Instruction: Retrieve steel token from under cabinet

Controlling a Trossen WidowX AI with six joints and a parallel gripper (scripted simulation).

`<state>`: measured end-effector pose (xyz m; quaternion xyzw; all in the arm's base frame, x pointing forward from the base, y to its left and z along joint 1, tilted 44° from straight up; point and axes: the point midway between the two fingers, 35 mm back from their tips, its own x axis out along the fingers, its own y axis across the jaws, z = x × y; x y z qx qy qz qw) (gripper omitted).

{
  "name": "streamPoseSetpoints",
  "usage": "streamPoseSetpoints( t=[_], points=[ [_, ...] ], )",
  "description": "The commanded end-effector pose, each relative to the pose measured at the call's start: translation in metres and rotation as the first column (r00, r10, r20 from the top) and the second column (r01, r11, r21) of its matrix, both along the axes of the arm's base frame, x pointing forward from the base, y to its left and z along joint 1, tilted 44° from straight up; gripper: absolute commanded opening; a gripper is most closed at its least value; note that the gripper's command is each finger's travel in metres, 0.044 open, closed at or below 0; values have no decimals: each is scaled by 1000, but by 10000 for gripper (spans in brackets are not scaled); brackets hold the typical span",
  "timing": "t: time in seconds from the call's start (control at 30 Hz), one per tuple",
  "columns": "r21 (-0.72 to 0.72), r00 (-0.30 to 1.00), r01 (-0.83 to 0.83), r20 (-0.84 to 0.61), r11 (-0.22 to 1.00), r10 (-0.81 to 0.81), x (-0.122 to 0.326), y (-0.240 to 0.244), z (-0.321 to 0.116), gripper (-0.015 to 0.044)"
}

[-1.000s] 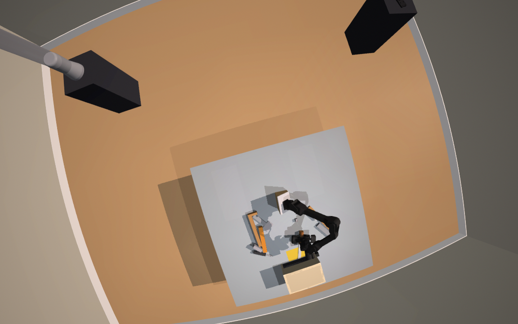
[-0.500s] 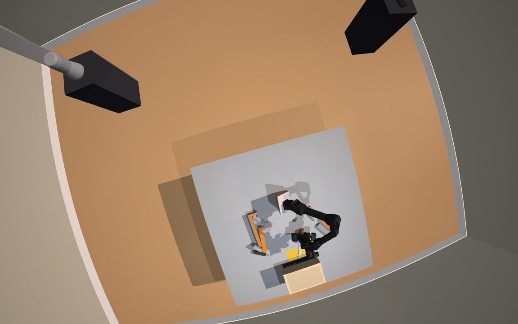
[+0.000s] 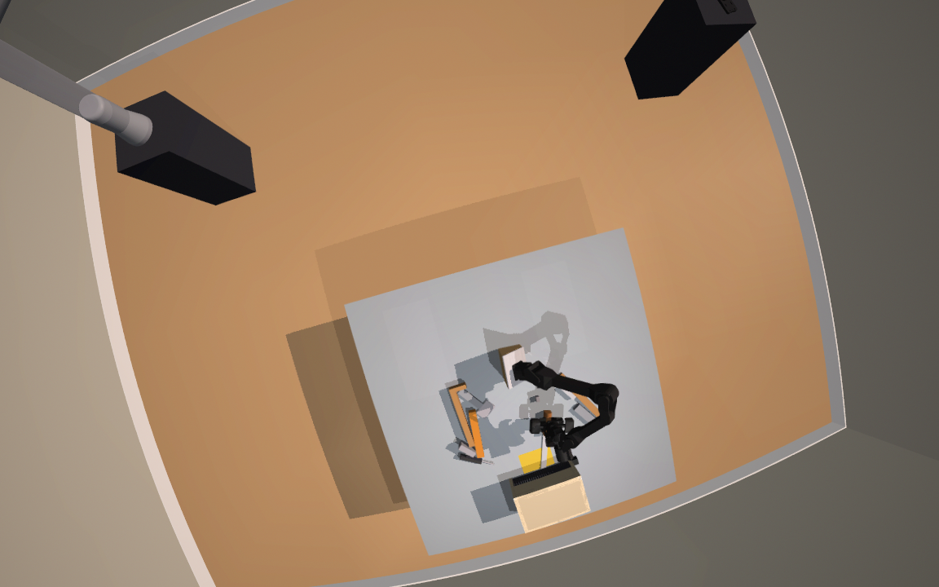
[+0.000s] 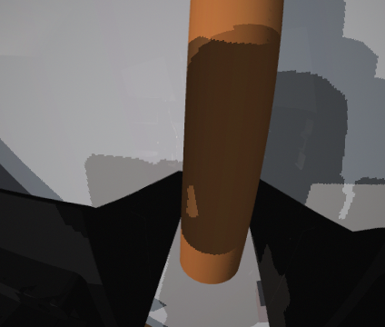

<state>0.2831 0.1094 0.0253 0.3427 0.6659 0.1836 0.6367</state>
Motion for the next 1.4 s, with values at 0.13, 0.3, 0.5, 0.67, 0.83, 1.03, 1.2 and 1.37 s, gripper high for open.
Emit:
streamPoseSetpoints(
  t=[0.13, 0.3, 0.5, 0.67, 0.83, 1.03, 1.2, 1.37],
  points=[
    [0, 1000, 3, -9, 1000, -3, -12, 3, 1, 0],
    [0, 1000, 3, -9, 1000, -3, -17, 4, 2, 0],
    [0, 1000, 3, -10, 1000, -3, -24, 6, 3, 0],
    [0, 1000, 3, -10, 1000, -3, -30, 8, 4, 0],
    [0, 1000, 3, -10, 1000, -3, -35, 9, 5, 0],
    [0, 1000, 3, -11, 1000, -3, -42, 11, 7, 0],
    [1, 1000, 3, -11, 1000, -3, -47, 13, 8, 0],
    [1, 1000, 0, -3, 1000, 0, -43, 12, 9, 0]
  ],
)
